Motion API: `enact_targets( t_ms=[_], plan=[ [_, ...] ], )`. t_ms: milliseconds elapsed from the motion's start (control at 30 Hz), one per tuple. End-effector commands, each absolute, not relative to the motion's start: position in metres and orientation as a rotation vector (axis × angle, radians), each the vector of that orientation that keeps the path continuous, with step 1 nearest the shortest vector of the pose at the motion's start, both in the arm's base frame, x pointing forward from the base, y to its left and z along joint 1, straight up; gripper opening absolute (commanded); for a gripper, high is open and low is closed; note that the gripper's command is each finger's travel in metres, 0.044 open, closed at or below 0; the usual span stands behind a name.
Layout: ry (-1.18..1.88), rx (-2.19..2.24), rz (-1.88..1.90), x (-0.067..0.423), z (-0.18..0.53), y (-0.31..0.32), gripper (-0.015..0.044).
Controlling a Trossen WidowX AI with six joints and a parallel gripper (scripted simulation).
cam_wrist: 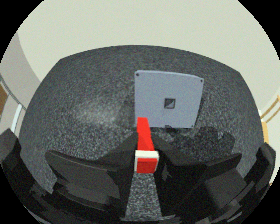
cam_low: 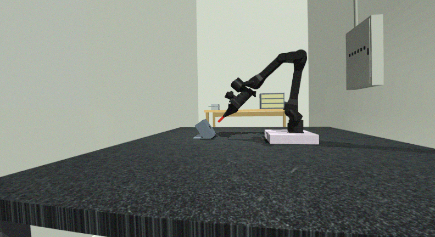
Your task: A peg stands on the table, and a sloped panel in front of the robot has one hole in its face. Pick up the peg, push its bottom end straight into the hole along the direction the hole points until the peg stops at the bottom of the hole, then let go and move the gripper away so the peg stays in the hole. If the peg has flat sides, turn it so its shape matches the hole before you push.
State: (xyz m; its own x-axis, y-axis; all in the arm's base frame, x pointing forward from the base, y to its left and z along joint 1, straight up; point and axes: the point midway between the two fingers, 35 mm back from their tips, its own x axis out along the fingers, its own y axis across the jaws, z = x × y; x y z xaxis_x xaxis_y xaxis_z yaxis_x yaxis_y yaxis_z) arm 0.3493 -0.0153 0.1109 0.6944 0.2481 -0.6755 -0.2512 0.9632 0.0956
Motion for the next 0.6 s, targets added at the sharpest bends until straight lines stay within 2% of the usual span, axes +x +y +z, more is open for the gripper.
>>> enact_targets(
  t_ms=[0, 567],
  plan=[
    [0.732, -0.011, 0.278, 0.347, 0.111, -0.020, 0.0000],
    [0.645, -0.045, 0.245, 0.340, 0.114, -0.042, 0.0000]
  ],
)
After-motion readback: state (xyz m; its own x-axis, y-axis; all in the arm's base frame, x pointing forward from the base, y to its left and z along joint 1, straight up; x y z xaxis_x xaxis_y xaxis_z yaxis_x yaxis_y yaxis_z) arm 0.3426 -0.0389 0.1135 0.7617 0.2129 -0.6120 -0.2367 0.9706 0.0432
